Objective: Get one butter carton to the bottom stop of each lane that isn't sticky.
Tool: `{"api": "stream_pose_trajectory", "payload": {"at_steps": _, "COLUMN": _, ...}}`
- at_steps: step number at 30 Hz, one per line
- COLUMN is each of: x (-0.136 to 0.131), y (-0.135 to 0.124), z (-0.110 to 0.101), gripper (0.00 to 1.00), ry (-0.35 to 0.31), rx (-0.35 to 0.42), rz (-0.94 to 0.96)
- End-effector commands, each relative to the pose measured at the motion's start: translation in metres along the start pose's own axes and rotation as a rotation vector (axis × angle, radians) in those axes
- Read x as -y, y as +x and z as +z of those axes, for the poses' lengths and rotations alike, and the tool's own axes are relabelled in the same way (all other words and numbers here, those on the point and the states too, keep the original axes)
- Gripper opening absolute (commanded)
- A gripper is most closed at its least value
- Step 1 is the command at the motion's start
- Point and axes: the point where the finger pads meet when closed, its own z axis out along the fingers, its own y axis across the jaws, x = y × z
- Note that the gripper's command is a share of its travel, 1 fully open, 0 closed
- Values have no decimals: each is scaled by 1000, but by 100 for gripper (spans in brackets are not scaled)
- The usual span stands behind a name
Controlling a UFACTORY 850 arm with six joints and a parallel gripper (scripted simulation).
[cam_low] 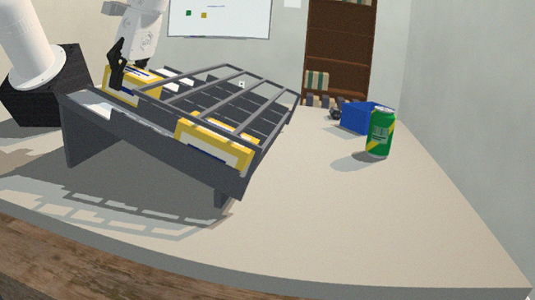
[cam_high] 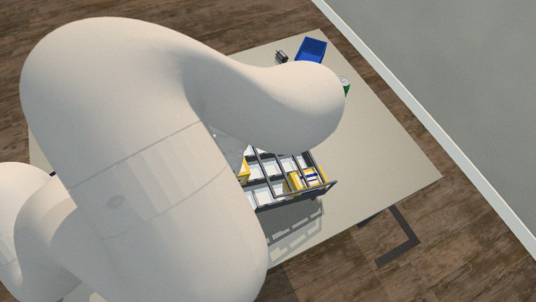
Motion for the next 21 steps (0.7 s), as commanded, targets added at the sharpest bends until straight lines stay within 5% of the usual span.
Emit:
{"api": "stream_pose_trajectory", "payload": {"at_steps": 1, "x": 0, "y": 0, "z": 0, "gripper": 75, "ry": 0, "rx": 1, "rz": 0}}
{"api": "stream_pose_trajectory", "payload": {"at_steps": 21, "x": 0, "y": 0, "z": 0, "gripper": 78, "ry": 0, "rx": 1, "rz": 0}}
